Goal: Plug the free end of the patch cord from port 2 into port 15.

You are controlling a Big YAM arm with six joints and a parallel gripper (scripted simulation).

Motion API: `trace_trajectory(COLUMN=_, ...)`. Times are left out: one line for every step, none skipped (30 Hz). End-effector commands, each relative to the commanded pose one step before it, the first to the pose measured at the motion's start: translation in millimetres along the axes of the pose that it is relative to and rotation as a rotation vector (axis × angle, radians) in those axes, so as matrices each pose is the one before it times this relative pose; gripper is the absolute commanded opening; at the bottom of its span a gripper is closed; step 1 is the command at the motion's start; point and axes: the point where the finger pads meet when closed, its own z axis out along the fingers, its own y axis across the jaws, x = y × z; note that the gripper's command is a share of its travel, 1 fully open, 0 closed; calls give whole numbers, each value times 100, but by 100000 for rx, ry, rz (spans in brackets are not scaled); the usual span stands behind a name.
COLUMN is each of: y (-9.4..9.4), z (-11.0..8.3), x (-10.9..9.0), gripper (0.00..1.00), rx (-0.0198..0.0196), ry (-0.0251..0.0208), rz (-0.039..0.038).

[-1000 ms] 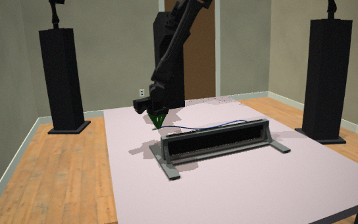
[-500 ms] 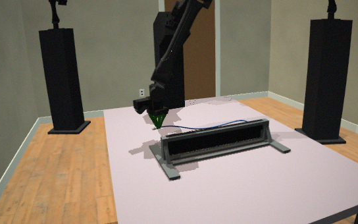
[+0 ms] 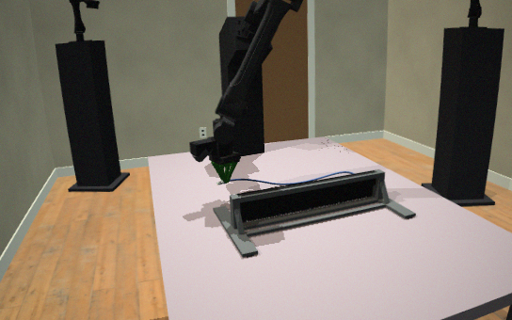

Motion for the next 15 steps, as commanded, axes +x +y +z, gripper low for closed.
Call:
trace_trajectory(y=-238, z=-1097, x=-1034, gripper=0, rx=201, ry=-1611, rz=-172)
trace_trajectory(y=10, z=65, x=90, gripper=0, rx=6, ry=151, rz=-57)
trace_trajectory(y=4, z=57, x=84, gripper=0, rx=13, ry=148, rz=-55)
trace_trajectory(y=1, z=49, x=74, gripper=0, rx=18, ry=129, rz=-48)
trace_trajectory(y=-1, z=43, x=65, gripper=0, rx=22, ry=114, rz=-40)
trace_trajectory(y=-3, z=37, x=58, gripper=0, rx=23, ry=103, rz=-33)
trace_trajectory(y=-5, z=32, x=52, gripper=0, rx=25, ry=94, rz=-28)
trace_trajectory(y=-7, z=28, x=47, gripper=0, rx=27, ry=84, rz=-24)
trace_trajectory(y=-8, z=25, x=43, gripper=0, rx=29, ry=77, rz=-18)
trace_trajectory(y=-9, z=22, x=39, gripper=0, rx=30, ry=72, rz=-12)
trace_trajectory(y=-10, z=20, x=36, gripper=0, rx=31, ry=66, rz=-8)
trace_trajectory(y=-11, z=18, x=33, gripper=0, rx=32, ry=62, rz=-4)
trace_trajectory(y=-12, z=16, x=31, gripper=0, rx=33, ry=58, rz=-1)
trace_trajectory(y=-12, z=14, x=29, gripper=0, rx=34, ry=55, rz=2)
trace_trajectory(y=-13, z=13, x=28, gripper=0, rx=34, ry=52, rz=5)
